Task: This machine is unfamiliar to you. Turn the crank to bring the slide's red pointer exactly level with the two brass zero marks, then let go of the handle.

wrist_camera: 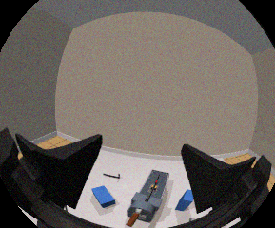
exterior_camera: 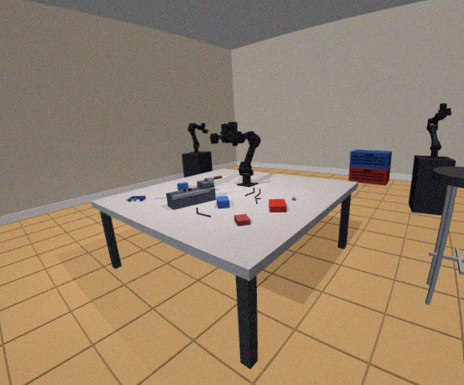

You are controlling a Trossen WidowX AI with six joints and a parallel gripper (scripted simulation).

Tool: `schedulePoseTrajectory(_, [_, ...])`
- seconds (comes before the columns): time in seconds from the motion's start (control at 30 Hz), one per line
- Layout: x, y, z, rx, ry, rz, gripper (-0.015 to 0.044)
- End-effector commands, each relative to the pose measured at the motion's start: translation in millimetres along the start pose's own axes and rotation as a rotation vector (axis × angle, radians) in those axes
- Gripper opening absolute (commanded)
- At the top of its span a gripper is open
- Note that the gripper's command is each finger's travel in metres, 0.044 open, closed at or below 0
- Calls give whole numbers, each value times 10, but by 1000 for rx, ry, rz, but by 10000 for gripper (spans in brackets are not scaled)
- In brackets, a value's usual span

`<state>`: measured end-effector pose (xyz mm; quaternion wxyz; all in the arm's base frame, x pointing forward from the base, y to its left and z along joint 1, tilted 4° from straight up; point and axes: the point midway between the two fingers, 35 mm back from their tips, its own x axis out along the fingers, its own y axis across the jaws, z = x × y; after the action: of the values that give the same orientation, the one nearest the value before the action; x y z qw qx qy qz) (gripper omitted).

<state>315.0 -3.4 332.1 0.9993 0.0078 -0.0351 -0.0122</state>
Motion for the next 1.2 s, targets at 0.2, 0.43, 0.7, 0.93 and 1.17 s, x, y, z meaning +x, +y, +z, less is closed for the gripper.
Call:
schedulePoseTrajectory(0.2, [244, -97, -107, 7, 133, -32, 440])
schedulePoseTrajectory(0.43, [513, -217, -287, 26, 304, -71, 440])
schedulePoseTrajectory(0.7, [763, -358, -536, 56, 500, -119, 440])
schedulePoseTrajectory(0.93, [928, -490, -781, 85, 671, -163, 440])
schedulePoseTrajectory(1.17, [1041, -628, -1042, 116, 842, -210, 440])
